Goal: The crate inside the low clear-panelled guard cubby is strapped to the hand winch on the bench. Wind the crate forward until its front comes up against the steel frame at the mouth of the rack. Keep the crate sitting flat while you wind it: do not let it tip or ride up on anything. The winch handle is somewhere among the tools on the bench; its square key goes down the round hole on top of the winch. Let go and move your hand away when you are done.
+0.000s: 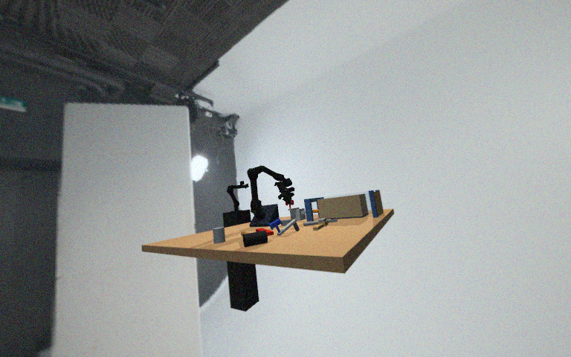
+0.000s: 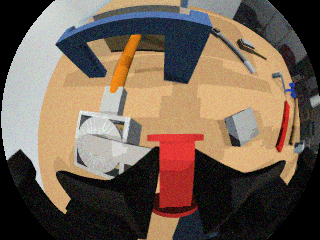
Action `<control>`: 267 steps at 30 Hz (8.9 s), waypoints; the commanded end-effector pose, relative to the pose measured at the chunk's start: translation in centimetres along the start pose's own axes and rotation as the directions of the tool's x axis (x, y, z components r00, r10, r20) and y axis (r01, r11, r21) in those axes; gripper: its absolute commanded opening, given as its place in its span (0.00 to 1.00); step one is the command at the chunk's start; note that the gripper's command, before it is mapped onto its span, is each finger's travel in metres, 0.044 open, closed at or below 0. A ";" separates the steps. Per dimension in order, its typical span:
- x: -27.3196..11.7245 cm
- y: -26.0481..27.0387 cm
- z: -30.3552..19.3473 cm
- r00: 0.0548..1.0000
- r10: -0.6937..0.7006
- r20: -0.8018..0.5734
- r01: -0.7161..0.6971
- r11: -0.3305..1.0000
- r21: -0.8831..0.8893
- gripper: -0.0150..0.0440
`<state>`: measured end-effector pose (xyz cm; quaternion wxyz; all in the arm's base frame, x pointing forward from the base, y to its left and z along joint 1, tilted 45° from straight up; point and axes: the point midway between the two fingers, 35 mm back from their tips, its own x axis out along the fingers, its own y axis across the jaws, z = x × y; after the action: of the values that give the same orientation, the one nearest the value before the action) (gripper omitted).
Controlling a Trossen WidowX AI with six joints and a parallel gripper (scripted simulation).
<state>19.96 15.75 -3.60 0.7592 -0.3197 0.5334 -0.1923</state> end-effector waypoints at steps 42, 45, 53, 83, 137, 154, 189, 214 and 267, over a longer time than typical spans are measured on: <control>3.1 1.9 6.6 1.000 -0.005 0.009 0.005 1.000 0.015 0.25; 3.2 2.1 6.9 1.000 -0.005 0.009 0.005 1.000 0.015 0.25; 3.6 3.0 7.7 1.000 -0.005 0.009 0.005 1.000 0.016 0.25; 4.5 7.0 9.9 1.000 -0.003 0.011 0.003 1.000 0.018 0.25; 3.8 15.3 8.9 1.000 0.002 0.011 -0.003 1.000 0.020 0.25; 3.0 17.4 7.3 1.000 0.004 0.010 -0.005 1.000 0.020 0.25; 0.9 19.8 2.8 1.000 0.008 0.008 -0.008 1.000 0.019 0.25; -0.8 19.7 -1.0 1.000 0.009 0.006 -0.009 1.000 0.017 0.25; -3.4 14.8 -7.0 1.000 0.007 0.002 -0.007 1.000 0.012 0.25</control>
<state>12.14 27.50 -13.49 0.7685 -0.3029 0.5316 -0.1870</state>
